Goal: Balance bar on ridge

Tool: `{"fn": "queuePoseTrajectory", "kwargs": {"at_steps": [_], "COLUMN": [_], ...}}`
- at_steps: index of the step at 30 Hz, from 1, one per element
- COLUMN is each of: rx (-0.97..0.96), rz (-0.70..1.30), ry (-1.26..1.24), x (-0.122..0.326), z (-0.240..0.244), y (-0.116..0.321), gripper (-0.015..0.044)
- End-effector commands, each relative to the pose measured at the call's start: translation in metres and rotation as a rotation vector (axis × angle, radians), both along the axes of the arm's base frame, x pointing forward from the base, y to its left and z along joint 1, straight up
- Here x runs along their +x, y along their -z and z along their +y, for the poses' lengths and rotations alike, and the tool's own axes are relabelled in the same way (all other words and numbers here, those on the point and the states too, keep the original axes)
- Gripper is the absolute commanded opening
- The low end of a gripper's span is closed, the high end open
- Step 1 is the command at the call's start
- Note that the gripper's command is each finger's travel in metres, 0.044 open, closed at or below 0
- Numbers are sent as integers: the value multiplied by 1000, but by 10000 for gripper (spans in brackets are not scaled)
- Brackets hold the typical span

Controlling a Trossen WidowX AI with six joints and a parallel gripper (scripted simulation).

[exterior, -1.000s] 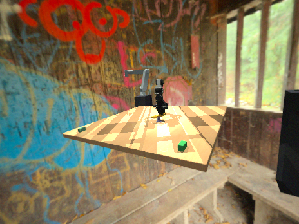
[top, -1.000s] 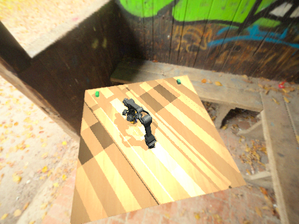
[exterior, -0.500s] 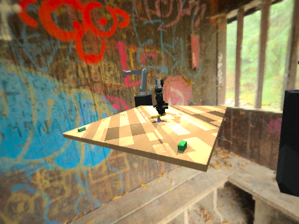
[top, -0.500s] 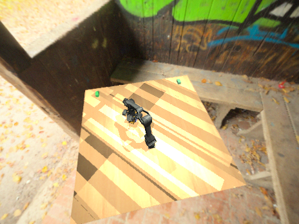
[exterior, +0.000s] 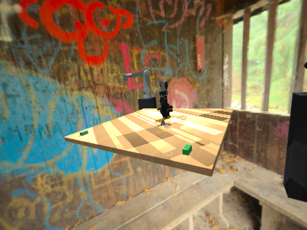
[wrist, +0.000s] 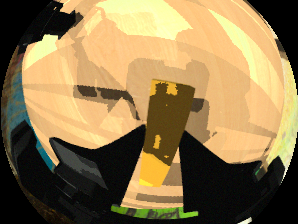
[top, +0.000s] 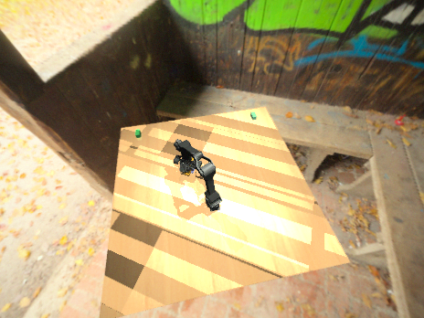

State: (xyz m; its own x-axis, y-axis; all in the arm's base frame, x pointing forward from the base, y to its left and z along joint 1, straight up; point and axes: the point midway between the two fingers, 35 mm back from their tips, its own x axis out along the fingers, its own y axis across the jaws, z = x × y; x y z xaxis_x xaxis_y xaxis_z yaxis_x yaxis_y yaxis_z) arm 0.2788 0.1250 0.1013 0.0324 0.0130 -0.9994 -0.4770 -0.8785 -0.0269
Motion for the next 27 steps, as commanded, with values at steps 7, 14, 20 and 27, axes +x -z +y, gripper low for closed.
{"fn": "queuePoseTrajectory", "kwargs": {"at_steps": [7, 14, 20, 27], "rx": [0, 0, 0, 0], "rz": [0, 0, 0, 0], "ry": [0, 0, 0, 0], "x": [0, 0, 0, 0], "z": [0, 0, 0, 0], "y": [0, 0, 0, 0], "gripper": [79, 167, 167, 168]}}
